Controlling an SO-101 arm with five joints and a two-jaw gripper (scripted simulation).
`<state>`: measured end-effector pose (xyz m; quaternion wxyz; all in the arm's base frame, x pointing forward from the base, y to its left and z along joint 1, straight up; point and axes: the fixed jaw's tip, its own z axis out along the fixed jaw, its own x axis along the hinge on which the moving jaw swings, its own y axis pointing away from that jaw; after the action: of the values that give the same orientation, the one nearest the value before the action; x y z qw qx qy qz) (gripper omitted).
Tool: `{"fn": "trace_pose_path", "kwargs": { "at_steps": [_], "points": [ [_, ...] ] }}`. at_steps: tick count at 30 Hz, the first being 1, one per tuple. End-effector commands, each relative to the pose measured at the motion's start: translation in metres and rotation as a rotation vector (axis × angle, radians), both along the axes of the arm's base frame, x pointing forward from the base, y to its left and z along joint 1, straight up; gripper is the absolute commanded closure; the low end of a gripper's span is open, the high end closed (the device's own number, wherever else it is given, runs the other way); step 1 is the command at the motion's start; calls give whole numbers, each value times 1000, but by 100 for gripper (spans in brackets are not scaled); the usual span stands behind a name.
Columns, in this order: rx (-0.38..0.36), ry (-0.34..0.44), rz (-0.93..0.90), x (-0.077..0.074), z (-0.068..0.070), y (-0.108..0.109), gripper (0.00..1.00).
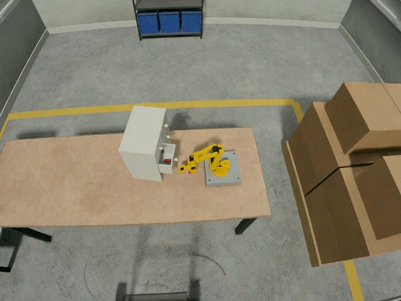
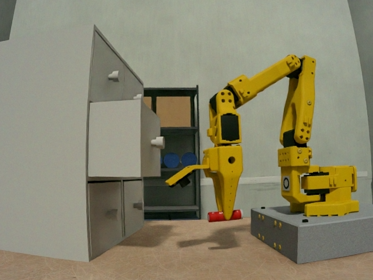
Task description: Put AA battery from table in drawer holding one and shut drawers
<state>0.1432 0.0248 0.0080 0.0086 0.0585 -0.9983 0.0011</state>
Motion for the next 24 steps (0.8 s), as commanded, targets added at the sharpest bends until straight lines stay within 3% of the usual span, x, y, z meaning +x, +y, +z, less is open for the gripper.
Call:
{"fn": "trace_pose_path", "kwargs": {
  "at_steps": [1,9,24],
  "points": [
    [3,-16,-36,-1,1,-6,100],
    [3,-16,-62,-3,1,-10,100],
    [25,-297,-63,-2,49,-10,100]
  ]
}}
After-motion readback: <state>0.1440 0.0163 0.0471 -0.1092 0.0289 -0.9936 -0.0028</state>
